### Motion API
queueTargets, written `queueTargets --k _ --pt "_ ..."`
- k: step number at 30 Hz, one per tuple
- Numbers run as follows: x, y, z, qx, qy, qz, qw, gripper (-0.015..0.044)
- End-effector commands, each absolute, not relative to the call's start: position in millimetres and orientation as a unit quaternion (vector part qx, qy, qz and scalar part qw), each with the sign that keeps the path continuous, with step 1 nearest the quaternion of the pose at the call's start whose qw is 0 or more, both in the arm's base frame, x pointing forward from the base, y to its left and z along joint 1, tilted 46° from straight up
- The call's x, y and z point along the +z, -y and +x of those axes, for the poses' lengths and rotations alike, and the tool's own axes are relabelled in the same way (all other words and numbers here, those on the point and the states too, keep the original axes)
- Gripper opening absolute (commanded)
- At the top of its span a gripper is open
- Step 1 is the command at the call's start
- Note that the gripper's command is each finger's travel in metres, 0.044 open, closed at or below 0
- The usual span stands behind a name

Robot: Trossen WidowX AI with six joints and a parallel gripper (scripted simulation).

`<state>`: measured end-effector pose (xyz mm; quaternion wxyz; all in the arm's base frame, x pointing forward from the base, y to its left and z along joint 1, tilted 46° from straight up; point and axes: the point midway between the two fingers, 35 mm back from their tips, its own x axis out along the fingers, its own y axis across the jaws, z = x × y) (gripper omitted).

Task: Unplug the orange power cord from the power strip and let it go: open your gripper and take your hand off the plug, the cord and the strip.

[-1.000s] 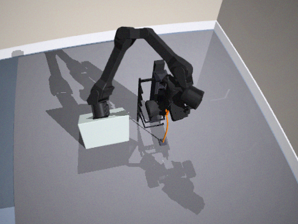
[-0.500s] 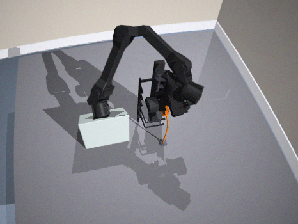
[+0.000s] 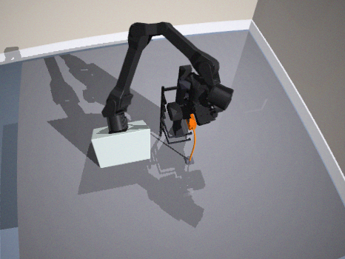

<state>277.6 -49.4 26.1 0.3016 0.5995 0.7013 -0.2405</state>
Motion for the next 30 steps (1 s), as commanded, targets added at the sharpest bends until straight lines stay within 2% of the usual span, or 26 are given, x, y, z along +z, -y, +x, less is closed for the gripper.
queueTargets --k 1,14,18,26,30 --pt "27.3 46.9 275.4 -0.241 -0.701 0.602 0.296 0.0160" --pt "19.1 38.5 274.2 -0.241 -0.701 0.602 0.296 0.0160" --pt "20.5 40.3 275.3 -0.241 -0.702 0.599 0.299 0.0055" --pt "20.5 40.3 275.3 -0.241 -0.702 0.599 0.299 0.0002" --pt "18.8 42.2 276.0 -0.241 -0.702 0.599 0.299 0.0000"
